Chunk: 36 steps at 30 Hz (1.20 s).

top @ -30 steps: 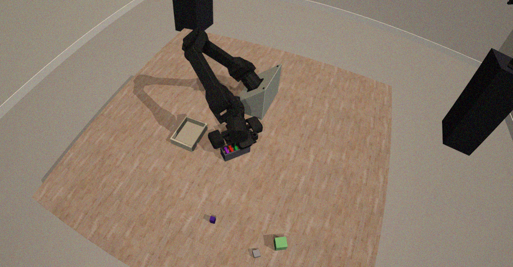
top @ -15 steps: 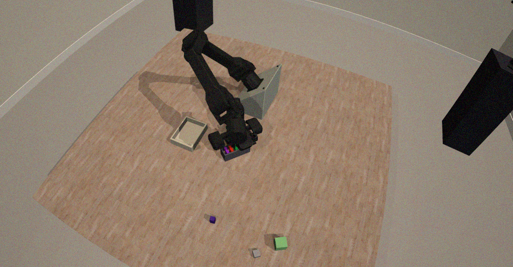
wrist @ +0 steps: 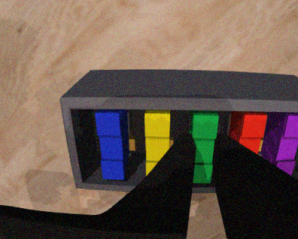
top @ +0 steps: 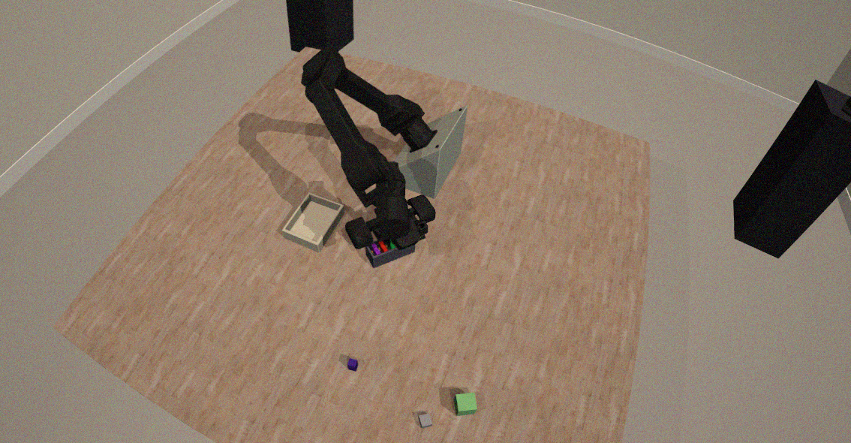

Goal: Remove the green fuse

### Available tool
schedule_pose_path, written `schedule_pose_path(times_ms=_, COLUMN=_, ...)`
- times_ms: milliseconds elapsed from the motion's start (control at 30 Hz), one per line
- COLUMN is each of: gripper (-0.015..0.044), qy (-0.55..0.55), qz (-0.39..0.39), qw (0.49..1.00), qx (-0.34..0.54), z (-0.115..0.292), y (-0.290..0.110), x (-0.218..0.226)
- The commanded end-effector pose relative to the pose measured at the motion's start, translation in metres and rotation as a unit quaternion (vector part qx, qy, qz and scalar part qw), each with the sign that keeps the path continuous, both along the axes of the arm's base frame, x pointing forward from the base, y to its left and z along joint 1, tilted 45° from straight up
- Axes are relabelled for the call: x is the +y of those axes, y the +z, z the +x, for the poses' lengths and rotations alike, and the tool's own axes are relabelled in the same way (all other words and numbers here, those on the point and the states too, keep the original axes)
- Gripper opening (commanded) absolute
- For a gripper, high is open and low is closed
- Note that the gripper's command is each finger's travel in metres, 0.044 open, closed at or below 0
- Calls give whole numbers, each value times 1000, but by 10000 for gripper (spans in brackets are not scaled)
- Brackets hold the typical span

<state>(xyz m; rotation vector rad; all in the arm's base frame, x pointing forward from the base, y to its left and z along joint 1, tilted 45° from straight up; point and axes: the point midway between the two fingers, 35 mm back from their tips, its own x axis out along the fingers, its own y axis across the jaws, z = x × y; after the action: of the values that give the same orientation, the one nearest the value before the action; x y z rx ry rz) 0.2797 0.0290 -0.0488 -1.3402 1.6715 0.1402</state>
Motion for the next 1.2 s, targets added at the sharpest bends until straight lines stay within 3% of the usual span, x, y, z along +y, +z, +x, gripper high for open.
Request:
schedule_pose_path(times_ms=0, gripper=0, qy=-1, qz=1, qw=1000, qx=-1, z=0, y=1, x=2)
schedule_pose_path(times_ms=1167, gripper=0, qy=0, qz=0, qw=1000, qx=-1, z=-1, y=13, x=14)
